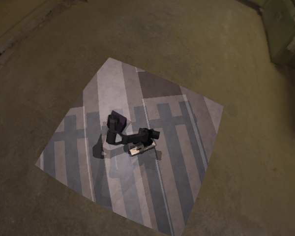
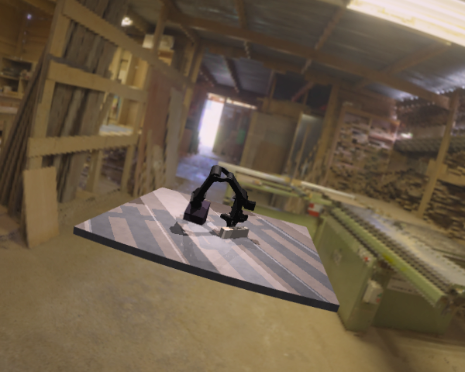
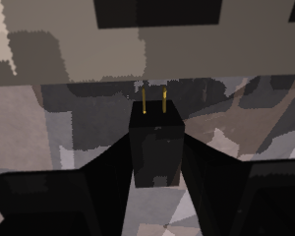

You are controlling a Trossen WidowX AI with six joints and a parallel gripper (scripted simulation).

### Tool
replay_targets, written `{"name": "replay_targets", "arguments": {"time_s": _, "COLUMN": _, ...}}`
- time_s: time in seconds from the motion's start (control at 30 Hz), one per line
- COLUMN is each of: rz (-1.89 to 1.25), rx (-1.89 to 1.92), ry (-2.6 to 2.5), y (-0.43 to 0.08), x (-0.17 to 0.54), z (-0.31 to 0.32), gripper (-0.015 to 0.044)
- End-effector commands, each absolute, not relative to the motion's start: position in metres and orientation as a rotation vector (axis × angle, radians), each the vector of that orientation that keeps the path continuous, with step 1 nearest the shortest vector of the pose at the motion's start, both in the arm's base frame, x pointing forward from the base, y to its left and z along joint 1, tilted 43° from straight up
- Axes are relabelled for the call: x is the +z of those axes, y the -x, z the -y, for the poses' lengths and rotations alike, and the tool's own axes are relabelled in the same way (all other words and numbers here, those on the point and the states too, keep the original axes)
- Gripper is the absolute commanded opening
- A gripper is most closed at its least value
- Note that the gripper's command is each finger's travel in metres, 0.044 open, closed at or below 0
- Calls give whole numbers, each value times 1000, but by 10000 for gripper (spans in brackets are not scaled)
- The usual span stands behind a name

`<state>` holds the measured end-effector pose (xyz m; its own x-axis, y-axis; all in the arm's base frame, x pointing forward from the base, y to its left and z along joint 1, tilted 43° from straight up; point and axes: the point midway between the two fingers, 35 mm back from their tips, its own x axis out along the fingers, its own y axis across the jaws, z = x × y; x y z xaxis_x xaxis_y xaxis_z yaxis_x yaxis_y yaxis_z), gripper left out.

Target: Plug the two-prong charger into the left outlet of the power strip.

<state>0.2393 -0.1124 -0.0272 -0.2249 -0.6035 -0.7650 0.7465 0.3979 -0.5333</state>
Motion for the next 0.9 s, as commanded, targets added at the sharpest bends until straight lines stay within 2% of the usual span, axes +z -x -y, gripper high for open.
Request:
{"name": "replay_targets", "arguments": {"time_s": 0.0, "rz": -1291, "rx": -1252, "ry": -137, "y": -240, "x": -26, "z": 114, "gripper": 0}}
{"name": "replay_targets", "arguments": {"time_s": 0.87, "rz": -1291, "rx": -1252, "ry": -137, "y": -242, "x": -25, "z": 115, "gripper": 0}}
